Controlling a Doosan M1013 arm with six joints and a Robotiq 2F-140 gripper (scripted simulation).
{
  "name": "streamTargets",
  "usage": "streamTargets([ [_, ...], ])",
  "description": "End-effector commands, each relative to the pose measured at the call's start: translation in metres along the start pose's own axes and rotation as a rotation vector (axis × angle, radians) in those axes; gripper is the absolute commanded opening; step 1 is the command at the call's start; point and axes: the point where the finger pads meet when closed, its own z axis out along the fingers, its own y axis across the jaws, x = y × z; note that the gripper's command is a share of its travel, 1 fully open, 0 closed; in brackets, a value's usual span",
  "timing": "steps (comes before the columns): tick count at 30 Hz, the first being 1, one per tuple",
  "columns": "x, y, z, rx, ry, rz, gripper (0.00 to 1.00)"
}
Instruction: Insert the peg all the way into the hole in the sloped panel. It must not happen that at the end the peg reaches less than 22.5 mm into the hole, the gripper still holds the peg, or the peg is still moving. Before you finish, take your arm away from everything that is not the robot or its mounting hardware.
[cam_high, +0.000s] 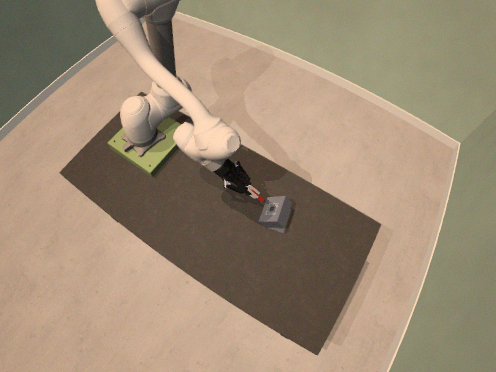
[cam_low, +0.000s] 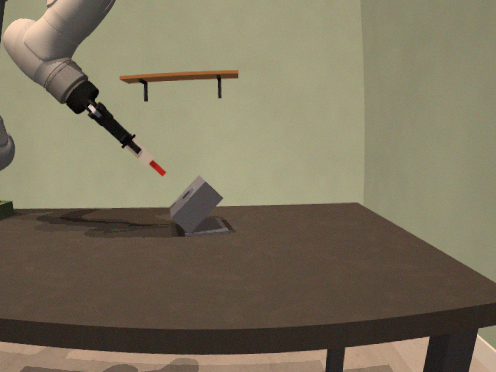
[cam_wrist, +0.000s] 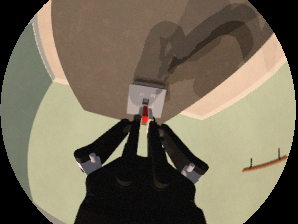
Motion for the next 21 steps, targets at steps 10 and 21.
streamTargets([
  [10,0.002,0.0,0.025,0.003,0.007,-0.001,0.0],
  [21,0.003,0.001,0.036,0.003,0.007,-0.001,0.0],
])
